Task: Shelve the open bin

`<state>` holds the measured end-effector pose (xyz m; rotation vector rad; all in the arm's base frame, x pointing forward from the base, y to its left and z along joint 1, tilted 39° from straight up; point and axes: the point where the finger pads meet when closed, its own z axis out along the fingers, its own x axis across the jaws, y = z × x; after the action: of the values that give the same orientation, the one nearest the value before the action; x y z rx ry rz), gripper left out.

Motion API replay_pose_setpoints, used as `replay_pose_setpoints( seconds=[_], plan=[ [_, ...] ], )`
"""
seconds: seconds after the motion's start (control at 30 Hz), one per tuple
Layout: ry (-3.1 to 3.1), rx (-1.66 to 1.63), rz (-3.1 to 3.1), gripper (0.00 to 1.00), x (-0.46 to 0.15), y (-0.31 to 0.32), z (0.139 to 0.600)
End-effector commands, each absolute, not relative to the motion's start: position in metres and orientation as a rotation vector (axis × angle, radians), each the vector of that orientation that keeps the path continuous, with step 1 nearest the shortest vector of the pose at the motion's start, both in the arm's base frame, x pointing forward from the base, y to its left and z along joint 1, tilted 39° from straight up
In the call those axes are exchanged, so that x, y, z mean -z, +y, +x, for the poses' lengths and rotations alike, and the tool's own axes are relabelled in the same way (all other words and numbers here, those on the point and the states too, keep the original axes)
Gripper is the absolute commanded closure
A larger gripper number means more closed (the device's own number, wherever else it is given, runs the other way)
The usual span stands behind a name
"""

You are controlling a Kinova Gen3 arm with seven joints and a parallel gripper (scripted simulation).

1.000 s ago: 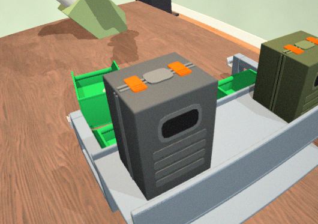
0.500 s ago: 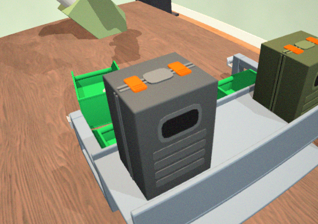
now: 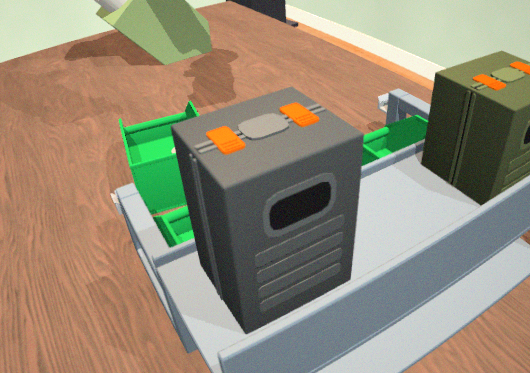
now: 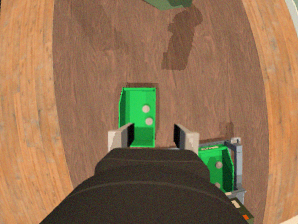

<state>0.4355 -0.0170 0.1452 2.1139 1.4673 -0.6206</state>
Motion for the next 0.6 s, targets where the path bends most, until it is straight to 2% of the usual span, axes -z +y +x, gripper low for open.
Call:
replay_pose_setpoints(
  seconds=[0.0, 0.57],
  plan=[
    [1.465, 0.626, 2.115, 0.00, -0.140, -0.022, 0.434],
    [1.465, 0.626, 2.115, 0.00, -0.073, -0.076, 0.426]
  ],
)
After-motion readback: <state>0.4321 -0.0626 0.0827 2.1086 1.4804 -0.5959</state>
